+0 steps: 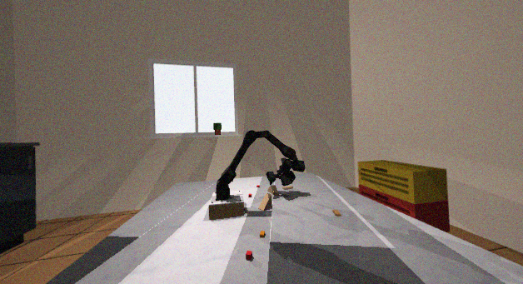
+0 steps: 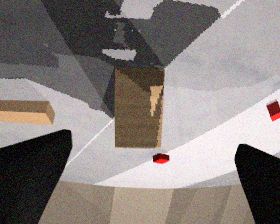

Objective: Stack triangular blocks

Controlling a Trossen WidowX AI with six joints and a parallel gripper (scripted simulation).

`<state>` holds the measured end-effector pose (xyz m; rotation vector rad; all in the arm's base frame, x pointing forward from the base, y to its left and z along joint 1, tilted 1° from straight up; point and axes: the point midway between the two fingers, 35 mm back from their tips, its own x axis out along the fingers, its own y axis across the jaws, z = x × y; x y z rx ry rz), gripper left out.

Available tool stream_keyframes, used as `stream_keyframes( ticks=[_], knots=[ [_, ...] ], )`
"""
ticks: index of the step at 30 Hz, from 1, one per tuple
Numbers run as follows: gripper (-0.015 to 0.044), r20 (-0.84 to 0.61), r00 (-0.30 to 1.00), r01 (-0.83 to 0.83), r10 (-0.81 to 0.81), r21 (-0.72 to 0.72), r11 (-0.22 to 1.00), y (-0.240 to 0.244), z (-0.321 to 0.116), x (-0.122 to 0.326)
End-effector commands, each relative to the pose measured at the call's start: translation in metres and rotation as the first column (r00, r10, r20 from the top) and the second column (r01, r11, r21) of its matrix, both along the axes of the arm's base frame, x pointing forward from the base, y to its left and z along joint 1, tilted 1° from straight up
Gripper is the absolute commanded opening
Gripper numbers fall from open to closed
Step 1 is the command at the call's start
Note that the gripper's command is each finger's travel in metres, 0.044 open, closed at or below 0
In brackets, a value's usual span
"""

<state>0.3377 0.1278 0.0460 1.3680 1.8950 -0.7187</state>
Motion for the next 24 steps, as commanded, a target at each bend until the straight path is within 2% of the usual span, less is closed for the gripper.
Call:
stream_keyframes(
  ticks=[1, 8, 18, 24],
  knots=[
    [0.044, 0.052, 0.999, 0.004, -0.011, 0.133, 0.991, -0.002, 0.006, 0.005],
    [0.044, 0.053, 0.999, 0.004, -0.011, 0.133, 0.991, -0.001, 0.005, 0.005],
    [0.044, 0.051, 0.999, 0.004, -0.011, 0.137, 0.991, 0.063, -0.061, -0.011],
    [0.044, 0.051, 0.999, 0.004, -0.012, 0.138, 0.99, 0.067, -0.065, -0.013]
  ],
)
